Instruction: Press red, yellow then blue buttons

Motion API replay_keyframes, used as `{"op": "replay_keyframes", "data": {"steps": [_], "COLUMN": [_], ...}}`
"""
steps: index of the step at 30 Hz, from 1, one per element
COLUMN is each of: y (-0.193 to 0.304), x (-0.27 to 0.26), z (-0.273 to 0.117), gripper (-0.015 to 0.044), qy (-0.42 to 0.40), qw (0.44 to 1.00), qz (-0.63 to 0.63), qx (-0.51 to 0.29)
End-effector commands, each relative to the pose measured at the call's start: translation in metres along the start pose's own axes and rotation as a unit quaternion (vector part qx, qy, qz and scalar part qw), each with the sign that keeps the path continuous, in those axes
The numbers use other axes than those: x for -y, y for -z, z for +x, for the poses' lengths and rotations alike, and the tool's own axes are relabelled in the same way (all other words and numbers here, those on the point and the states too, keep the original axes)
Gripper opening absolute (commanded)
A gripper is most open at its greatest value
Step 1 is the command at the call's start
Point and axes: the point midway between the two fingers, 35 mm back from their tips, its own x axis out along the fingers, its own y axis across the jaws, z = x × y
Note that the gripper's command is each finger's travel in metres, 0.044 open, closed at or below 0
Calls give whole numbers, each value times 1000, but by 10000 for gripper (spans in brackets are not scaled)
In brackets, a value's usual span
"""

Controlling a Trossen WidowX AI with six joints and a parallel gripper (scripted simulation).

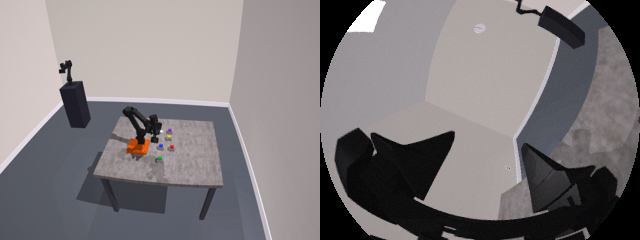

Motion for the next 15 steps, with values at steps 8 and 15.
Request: {"op": "replay_keyframes", "data": {"steps": [8, 15], "y": [114, 160], "x": [17, 43], "z": [-6, -34], "gripper": [400, 400], "qy": [32, 29], "qw": [892, 736], "qz": [-380, -551], "qx": [-243, -392]}}
